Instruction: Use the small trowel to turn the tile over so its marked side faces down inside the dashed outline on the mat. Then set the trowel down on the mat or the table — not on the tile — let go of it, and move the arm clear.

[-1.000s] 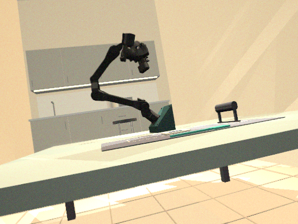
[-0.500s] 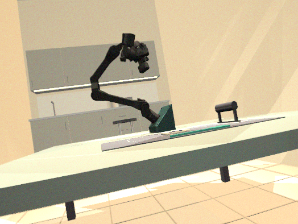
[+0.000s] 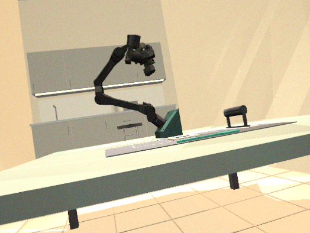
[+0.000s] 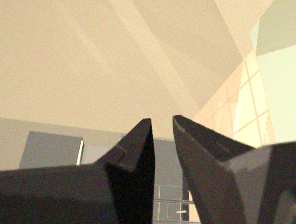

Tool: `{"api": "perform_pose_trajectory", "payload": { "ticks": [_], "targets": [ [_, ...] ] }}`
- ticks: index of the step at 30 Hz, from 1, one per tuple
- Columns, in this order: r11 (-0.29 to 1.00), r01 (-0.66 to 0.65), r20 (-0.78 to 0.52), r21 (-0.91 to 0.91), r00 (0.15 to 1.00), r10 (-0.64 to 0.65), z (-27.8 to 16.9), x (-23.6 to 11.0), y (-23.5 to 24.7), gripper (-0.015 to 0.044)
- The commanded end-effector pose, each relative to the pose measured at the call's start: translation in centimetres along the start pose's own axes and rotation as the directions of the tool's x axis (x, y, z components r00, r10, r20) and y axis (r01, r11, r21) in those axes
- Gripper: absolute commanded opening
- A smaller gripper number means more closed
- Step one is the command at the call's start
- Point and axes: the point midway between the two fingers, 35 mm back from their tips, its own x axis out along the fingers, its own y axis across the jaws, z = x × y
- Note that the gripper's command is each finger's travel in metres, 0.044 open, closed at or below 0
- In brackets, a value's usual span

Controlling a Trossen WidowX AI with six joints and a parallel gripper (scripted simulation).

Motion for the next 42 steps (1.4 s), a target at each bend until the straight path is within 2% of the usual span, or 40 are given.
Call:
{"api": "perform_pose_trajectory", "payload": {
  "ticks": [1, 7, 15, 24, 31, 42],
  "targets": [
    [1.0, 0.0, 0.0, 0.0, 1.0, 0.0, 0.0, 0.0, 0.0, 0.0126],
    [0.992, 0.099, 0.08, 0.082, 0.991, -0.106, 4.4, 0.3, -0.9, 0.027],
    [0.933, 0.269, 0.172, 0.24, 0.934, -0.313, 12.0, 0.4, -3.8, 0.027],
    [0.803, 0.436, 0.193, 0.407, 0.818, -0.542, 20.0, -0.2, -9.4, 0.027],
    [0.665, 0.545, 0.152, 0.511, 0.704, -0.694, 25.1, -1.2, -15.2, 0.027],
    [0.357, 0.698, 0.005, 0.621, 0.452, -0.892, 30.3, -2.9, -24.7, 0.027]
  ]
}}
